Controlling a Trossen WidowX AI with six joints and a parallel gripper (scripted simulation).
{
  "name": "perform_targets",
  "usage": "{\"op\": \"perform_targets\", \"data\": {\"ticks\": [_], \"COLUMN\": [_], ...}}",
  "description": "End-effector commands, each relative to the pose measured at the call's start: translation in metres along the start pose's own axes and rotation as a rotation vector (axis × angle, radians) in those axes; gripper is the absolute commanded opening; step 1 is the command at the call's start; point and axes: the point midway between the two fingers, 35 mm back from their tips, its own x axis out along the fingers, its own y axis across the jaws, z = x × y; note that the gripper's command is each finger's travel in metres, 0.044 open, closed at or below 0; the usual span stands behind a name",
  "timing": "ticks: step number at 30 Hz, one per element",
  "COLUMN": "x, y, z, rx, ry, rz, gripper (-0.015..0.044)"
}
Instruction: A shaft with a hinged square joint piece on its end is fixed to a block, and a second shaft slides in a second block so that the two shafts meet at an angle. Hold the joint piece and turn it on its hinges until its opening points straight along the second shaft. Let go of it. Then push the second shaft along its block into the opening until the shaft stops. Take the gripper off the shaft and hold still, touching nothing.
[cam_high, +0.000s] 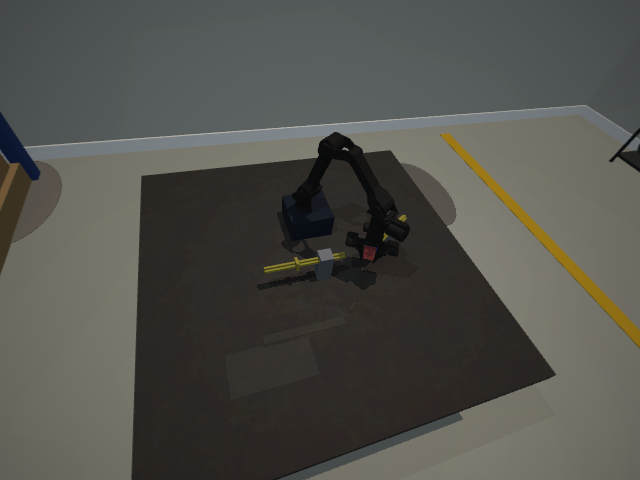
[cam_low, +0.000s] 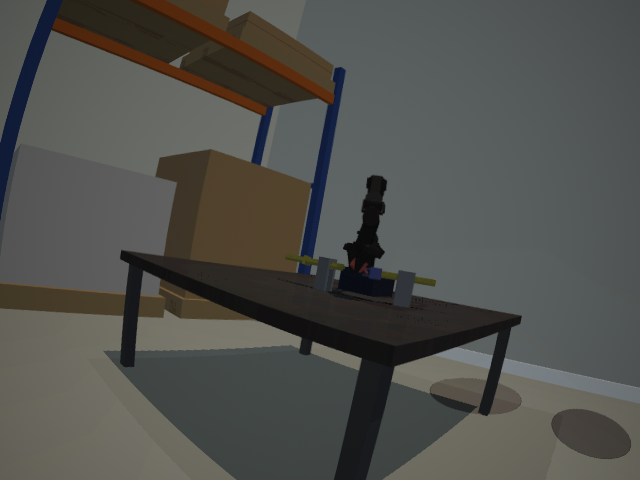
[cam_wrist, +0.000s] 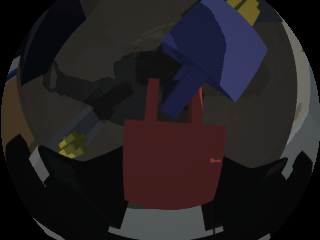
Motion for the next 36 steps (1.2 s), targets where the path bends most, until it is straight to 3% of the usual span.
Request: {"op": "perform_targets", "data": {"ticks": [1,14,20,36], "x": [0.0003,0.0,0.0,0.0043], "y": [0.0006,0.0,0.0,0.0078], "z": [-0.0008,0.0,0.0,-0.0009], "rx": [-0.002,0.0,0.0,0.175], "ry": [0.005,0.0,0.0,-0.095], "rz": [0.003,0.0,0.0,0.029], "gripper": [0.0182,0.0147,0.0,0.0]}}
